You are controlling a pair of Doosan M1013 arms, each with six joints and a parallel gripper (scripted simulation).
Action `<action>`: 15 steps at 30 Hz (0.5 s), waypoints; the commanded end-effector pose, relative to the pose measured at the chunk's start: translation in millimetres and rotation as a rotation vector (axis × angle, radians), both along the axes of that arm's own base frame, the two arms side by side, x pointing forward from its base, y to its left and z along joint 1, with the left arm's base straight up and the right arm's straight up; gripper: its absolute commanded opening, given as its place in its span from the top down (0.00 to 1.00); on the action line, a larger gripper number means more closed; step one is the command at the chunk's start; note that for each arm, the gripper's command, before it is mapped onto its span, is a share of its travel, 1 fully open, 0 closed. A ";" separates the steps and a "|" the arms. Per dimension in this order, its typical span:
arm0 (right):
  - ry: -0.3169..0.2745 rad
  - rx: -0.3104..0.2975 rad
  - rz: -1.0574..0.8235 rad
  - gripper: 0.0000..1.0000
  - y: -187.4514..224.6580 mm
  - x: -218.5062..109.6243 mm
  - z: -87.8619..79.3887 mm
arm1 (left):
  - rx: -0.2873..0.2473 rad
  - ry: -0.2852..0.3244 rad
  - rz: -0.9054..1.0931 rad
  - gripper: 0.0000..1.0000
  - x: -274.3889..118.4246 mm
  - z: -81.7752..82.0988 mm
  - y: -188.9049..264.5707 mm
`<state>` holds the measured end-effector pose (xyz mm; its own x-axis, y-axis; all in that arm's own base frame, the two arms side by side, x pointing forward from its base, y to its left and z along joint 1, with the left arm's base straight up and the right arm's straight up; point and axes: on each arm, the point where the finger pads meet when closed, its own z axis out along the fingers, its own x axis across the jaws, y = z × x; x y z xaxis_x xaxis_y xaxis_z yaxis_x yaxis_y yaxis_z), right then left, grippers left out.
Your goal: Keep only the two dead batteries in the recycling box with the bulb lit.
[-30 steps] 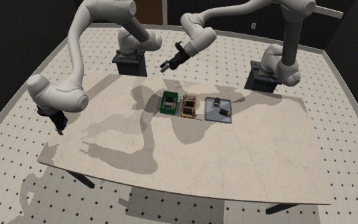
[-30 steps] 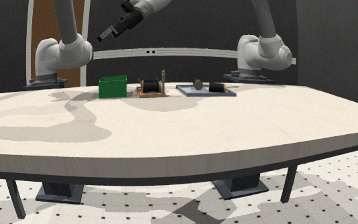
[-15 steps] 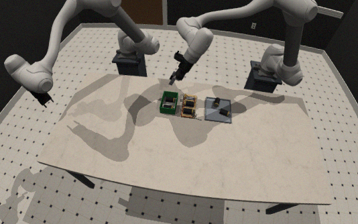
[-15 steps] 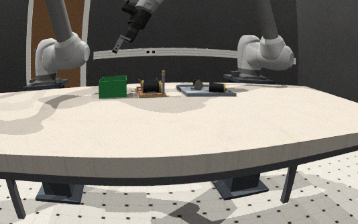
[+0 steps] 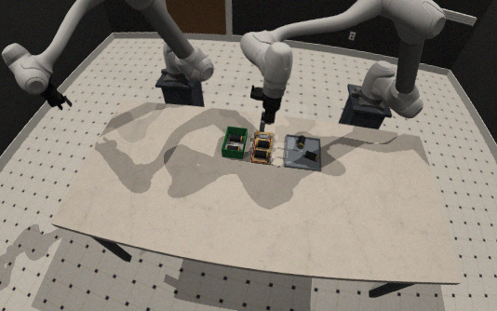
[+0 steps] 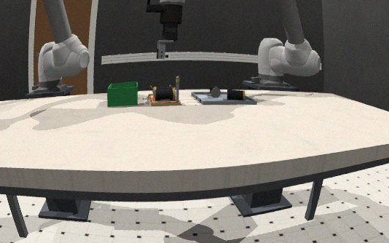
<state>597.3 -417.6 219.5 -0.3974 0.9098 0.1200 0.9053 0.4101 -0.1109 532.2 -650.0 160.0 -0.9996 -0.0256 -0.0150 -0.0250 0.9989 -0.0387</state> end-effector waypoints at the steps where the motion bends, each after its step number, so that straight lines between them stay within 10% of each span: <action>1: 0.020 0.003 -0.172 0.00 -25.1 -64.1 11.0 | 0.034 0.014 -0.006 0.00 3.3 0.9 8.9; 15: 0.111 0.023 -0.743 0.00 -46.3 -267.0 34.5 | 0.037 0.015 -0.006 0.00 3.6 1.1 9.8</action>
<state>367.9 -462.4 248.2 0.2397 0.9593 0.1491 0.9568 -0.2074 -0.2037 535.6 -639.8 159.7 -0.9998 -0.0188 0.0000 -0.0188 0.9998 -0.0002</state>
